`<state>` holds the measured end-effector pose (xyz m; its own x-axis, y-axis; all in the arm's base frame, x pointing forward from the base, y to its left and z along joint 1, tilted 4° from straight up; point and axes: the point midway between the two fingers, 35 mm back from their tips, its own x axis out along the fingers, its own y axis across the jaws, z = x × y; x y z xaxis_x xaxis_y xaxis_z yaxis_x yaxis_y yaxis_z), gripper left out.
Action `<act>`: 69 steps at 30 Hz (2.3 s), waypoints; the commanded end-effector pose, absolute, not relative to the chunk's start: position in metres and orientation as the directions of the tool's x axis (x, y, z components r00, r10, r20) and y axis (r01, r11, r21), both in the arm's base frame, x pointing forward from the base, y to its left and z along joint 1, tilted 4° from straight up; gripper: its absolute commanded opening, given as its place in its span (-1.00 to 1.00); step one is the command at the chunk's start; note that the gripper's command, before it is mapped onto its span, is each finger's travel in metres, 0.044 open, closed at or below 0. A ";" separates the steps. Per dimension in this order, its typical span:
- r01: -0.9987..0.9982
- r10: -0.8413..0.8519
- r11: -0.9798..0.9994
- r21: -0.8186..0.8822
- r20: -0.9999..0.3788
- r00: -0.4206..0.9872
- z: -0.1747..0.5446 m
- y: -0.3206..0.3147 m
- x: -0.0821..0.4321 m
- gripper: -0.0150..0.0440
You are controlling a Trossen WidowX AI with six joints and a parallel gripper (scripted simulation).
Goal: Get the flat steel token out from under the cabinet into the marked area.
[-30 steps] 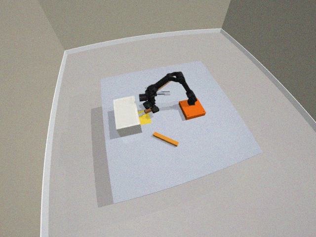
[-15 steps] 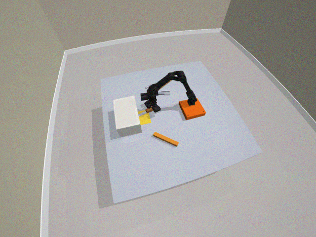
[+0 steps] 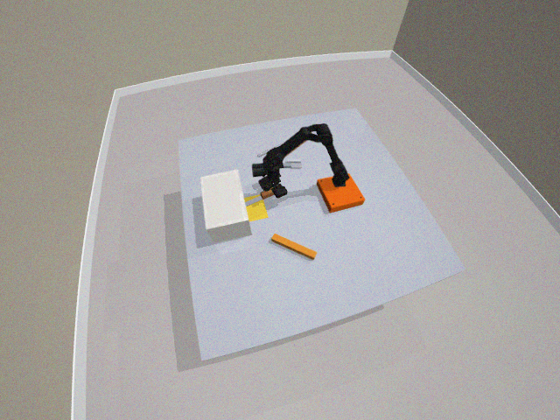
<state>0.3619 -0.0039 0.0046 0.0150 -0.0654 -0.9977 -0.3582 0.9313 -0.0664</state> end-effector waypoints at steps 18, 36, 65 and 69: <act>-0.360 -0.067 0.930 -0.066 -0.998 0.010 0.004 -0.014 0.338 -0.49; -0.360 -0.068 0.930 -0.066 -0.998 0.008 0.004 -0.022 0.320 -0.49; -0.361 -0.069 0.930 -0.067 -0.998 0.006 0.004 -0.036 0.287 -0.49; -0.361 -0.069 0.930 -0.067 -0.998 0.005 0.004 -0.038 0.282 -0.49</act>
<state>0.2885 -0.0357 0.0048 0.0095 -0.0673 -0.9977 -0.3594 0.9308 -0.0662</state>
